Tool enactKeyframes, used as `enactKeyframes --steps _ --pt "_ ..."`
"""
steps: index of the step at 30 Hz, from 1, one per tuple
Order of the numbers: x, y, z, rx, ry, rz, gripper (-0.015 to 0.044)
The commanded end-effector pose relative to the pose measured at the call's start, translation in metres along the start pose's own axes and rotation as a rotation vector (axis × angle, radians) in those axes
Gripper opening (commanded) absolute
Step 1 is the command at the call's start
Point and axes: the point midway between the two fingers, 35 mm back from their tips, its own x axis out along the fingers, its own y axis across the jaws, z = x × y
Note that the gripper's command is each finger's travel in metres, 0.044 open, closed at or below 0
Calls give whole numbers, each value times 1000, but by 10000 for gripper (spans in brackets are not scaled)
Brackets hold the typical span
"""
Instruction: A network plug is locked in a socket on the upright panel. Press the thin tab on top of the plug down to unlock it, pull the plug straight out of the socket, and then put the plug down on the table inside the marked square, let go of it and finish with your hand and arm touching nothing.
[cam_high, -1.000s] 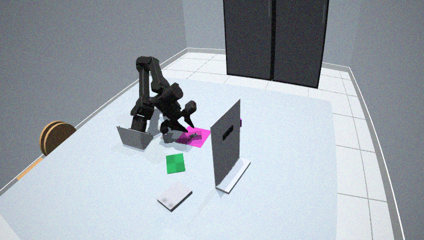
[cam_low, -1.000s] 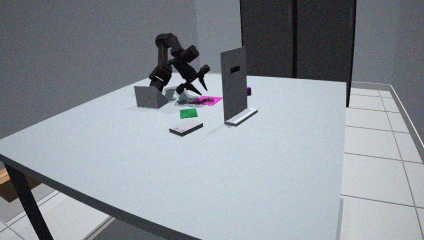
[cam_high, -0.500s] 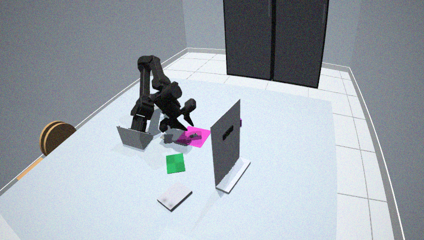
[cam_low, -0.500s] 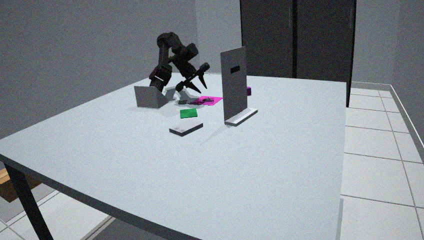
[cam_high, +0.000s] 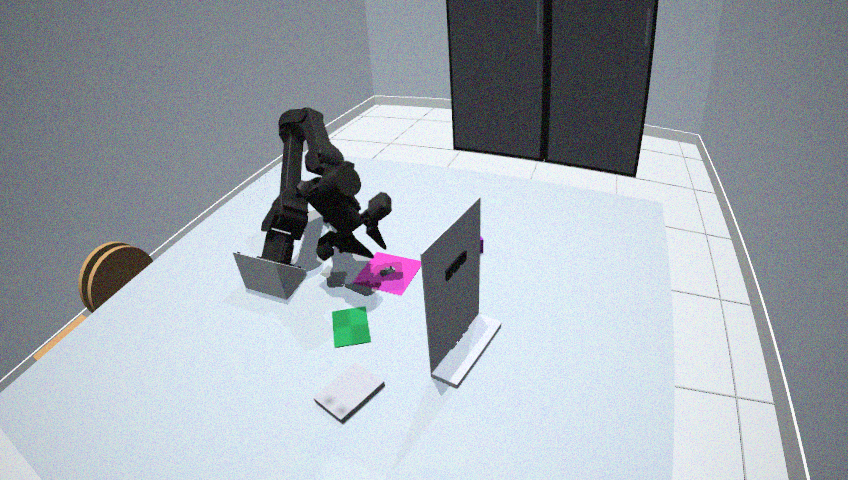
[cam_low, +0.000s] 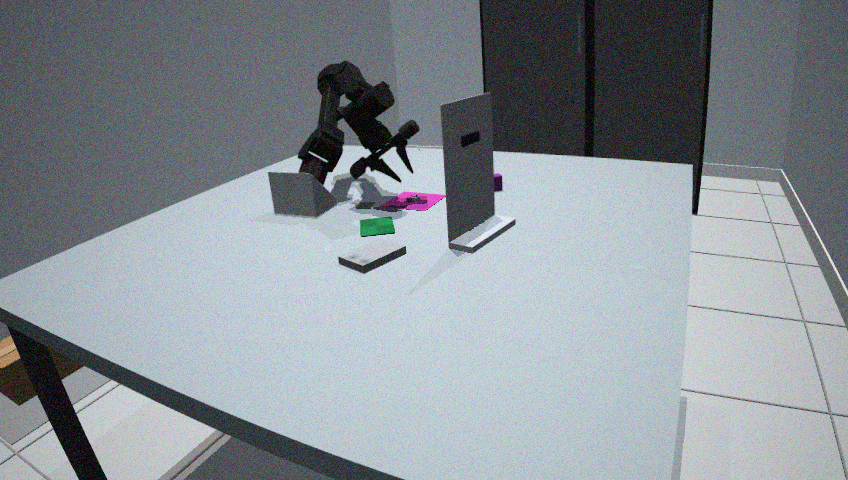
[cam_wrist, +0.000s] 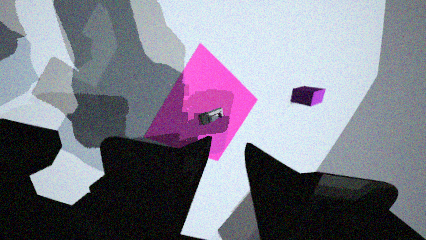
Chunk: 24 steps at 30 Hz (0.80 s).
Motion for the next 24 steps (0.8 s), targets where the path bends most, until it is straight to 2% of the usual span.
enactKeyframes --steps 1,24 --pt "-3 -2 0 2 -5 2 156" --pt "-21 -12 -1 4 -6 4 156"
